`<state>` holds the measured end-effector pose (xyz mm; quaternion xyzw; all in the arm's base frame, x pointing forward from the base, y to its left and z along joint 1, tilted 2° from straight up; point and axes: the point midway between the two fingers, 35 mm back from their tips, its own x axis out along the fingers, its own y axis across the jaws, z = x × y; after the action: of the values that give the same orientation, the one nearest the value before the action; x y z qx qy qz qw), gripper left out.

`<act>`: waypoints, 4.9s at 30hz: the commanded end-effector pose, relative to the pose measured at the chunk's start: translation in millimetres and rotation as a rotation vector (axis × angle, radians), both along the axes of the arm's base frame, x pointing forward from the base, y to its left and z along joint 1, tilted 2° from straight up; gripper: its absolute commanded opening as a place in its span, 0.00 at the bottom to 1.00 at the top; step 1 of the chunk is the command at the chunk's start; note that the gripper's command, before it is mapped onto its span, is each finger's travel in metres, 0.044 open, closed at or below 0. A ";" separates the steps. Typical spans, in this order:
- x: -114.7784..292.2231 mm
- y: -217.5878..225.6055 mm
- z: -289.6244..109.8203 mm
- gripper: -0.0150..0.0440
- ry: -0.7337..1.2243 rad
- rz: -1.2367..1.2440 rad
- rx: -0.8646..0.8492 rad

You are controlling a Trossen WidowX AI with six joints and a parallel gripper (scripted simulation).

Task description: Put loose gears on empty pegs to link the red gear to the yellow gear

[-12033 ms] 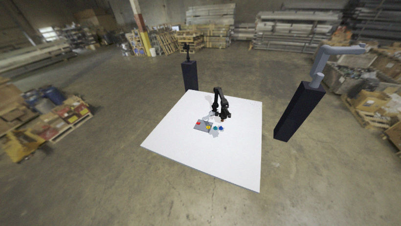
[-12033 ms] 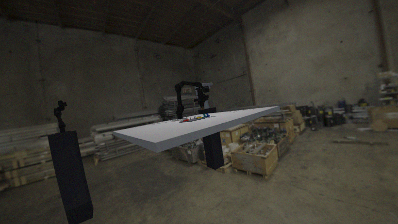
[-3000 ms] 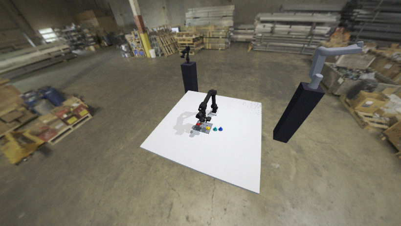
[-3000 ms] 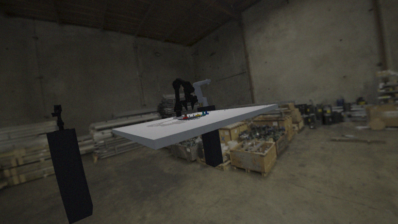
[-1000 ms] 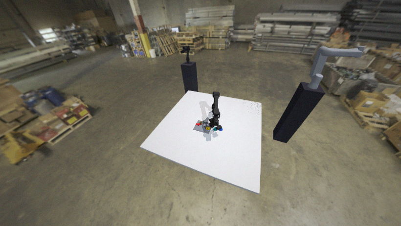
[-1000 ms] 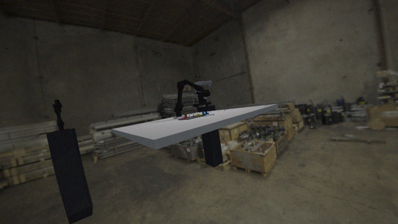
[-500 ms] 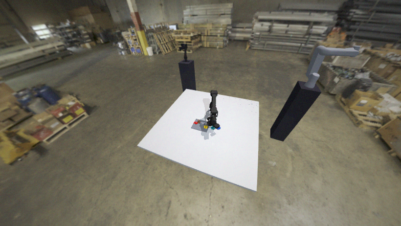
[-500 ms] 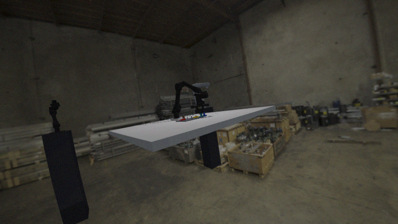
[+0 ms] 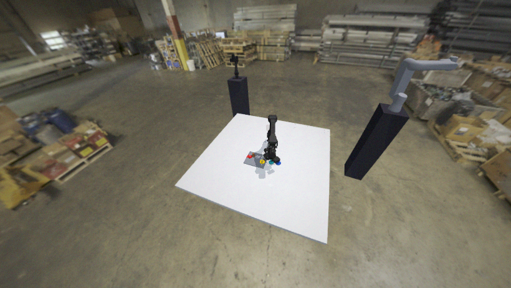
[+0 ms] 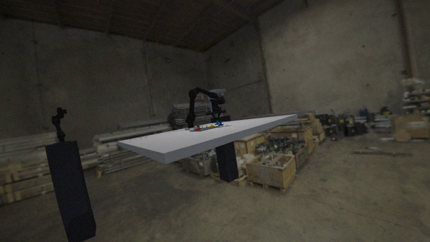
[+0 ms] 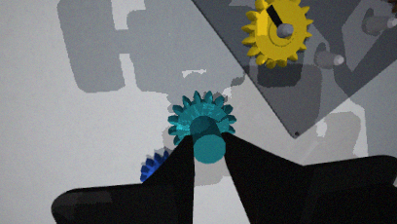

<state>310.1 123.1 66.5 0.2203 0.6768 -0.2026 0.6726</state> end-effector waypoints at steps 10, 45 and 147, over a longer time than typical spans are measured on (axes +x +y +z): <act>5.5 0.2 27.6 0.25 -0.004 0.001 0.003; 4.9 -5.4 99.8 0.25 -0.006 0.004 0.005; -23.2 -163.2 36.8 0.25 0.001 -0.159 -0.009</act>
<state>286.5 -39.6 103.1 0.2493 0.6661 -0.2362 0.6621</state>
